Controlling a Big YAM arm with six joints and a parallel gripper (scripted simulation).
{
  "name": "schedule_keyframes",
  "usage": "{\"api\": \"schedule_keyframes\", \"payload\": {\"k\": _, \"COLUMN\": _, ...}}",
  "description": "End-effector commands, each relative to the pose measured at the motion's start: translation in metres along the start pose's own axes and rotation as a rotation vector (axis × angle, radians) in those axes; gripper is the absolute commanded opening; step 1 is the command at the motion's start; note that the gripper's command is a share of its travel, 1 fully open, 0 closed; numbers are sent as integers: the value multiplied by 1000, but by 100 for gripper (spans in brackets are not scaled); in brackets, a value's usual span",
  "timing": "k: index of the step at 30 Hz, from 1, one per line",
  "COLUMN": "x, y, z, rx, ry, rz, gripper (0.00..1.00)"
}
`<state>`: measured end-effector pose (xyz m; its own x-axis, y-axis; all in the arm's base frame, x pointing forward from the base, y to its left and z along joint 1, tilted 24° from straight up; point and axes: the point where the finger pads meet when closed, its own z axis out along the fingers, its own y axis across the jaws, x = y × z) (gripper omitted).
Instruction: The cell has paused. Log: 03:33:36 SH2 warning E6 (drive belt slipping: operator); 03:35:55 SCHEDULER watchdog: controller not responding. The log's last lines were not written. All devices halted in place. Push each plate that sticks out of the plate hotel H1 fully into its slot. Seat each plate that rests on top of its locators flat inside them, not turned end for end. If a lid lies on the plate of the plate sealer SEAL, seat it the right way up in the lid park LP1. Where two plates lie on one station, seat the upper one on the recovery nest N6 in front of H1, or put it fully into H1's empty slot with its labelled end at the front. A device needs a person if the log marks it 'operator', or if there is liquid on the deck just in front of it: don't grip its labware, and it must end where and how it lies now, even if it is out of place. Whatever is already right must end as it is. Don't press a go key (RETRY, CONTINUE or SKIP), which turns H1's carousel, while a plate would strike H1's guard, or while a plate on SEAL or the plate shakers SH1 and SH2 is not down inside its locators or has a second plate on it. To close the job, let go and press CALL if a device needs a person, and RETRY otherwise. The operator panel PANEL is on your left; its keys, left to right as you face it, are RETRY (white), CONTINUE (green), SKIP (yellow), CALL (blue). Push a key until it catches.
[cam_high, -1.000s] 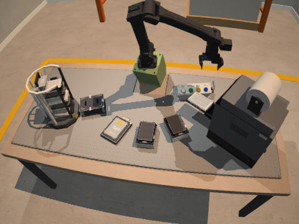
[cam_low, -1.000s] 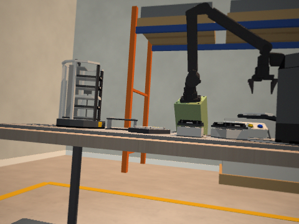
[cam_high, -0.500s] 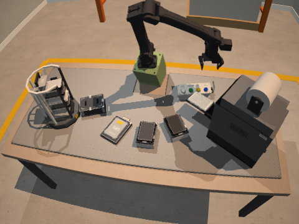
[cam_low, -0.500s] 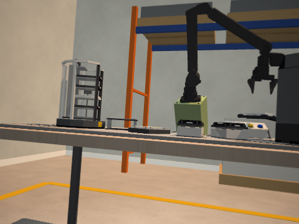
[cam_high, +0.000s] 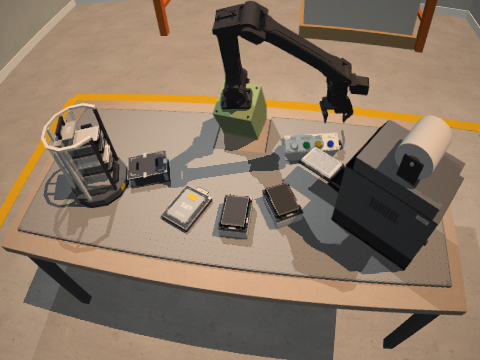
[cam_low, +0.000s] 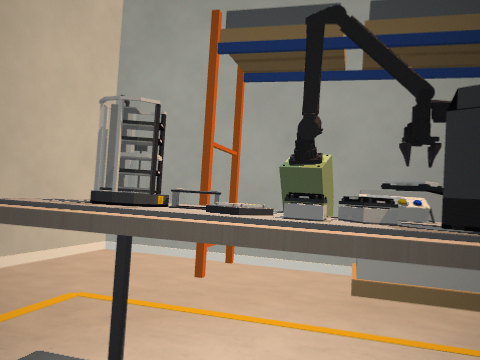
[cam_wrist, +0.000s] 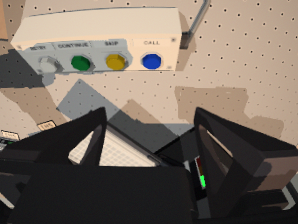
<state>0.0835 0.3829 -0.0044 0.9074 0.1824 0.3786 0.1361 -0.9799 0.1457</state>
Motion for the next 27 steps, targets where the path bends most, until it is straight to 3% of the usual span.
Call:
{"api": "schedule_keyframes", "payload": {"k": 1, "x": 3, "y": -2, "z": 24, "rx": -7, "ry": 2, "rz": -9, "gripper": 72}}
{"api": "schedule_keyframes", "payload": {"k": 6, "x": 3, "y": -1, "z": 49, "rx": -7, "ry": 2, "rz": -9, "gripper": 62}}
{"api": "schedule_keyframes", "payload": {"k": 8, "x": 3, "y": -1, "z": 49, "rx": -7, "ry": 2, "rz": -9, "gripper": 62}}
{"api": "schedule_keyframes", "payload": {"k": 9, "x": 8, "y": -12, "z": 49, "rx": 12, "ry": 7, "rz": -1, "gripper": 60}}
{"api": "schedule_keyframes", "payload": {"k": 11, "x": 3, "y": -1, "z": 64, "rx": -7, "ry": 2, "rz": -10, "gripper": 56}}
{"api": "schedule_keyframes", "payload": {"k": 15, "x": 1, "y": -7, "z": 61, "rx": 4, "ry": 5, "rz": -18, "gripper": 48}}
{"api": "schedule_keyframes", "payload": {"k": 16, "x": 5, "y": -13, "z": 51, "rx": 22, "ry": 7, "rz": -2, "gripper": 46}}
{"api": "schedule_keyframes", "payload": {"k": 27, "x": 5, "y": -13, "z": 51, "rx": 22, "ry": 7, "rz": -2, "gripper": 28}}
